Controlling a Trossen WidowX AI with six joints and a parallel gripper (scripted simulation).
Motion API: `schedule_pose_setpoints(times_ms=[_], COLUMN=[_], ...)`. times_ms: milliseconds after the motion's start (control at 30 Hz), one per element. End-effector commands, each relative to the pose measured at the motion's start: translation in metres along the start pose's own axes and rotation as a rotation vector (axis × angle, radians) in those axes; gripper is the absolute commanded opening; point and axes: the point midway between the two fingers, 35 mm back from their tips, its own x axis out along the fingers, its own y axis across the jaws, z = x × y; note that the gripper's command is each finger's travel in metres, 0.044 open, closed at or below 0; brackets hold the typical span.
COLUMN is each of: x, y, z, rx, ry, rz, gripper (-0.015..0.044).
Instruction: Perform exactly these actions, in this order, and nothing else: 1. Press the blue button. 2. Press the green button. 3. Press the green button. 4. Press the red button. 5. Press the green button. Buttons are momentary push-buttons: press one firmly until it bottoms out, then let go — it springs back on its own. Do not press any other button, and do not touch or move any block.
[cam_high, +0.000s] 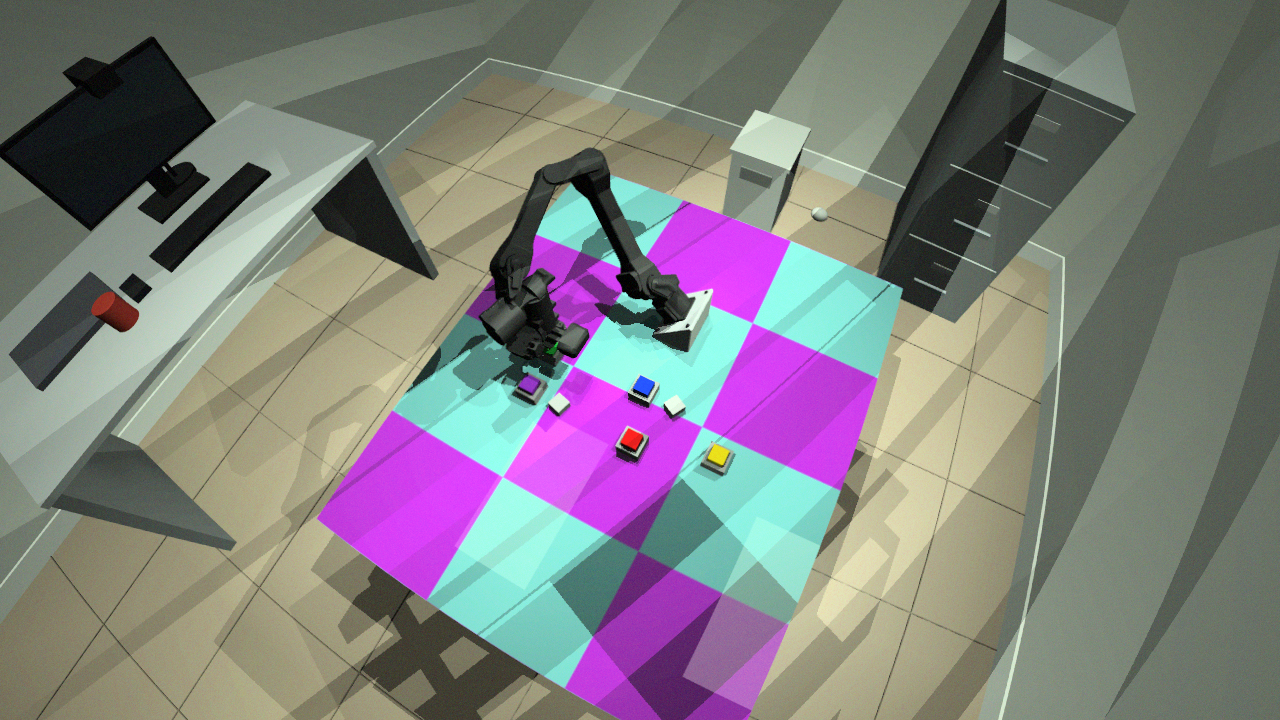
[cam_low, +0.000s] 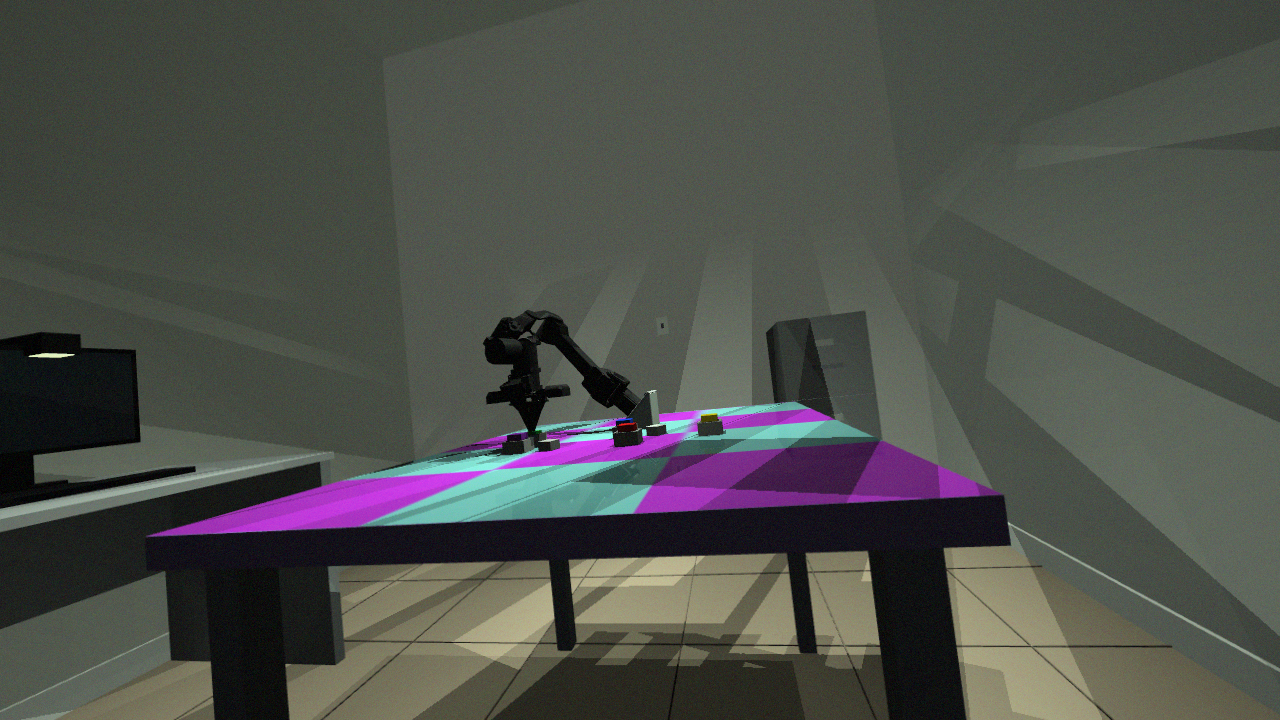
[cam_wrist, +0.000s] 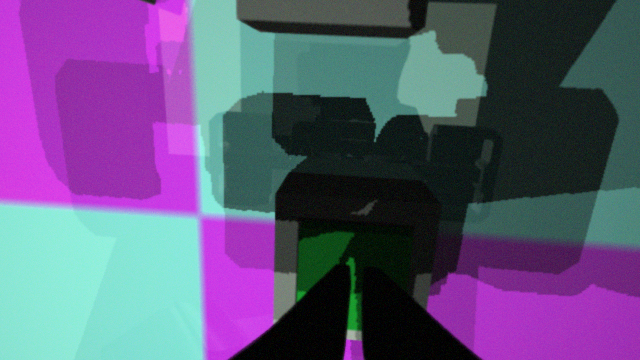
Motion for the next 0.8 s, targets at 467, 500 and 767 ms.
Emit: schedule_pose_setpoints(times_ms=[467, 500, 767], x=[-0.049, -0.053, -0.085], y=[0.047, 0.059, 0.179], z=[0.047, 0.056, 0.101], rx=[-0.015, -0.017, -0.029], ry=[-0.018, -0.020, -0.014], rz=[0.061, 0.071, 0.116], gripper=[0.0178, 0.0204, 0.0400])
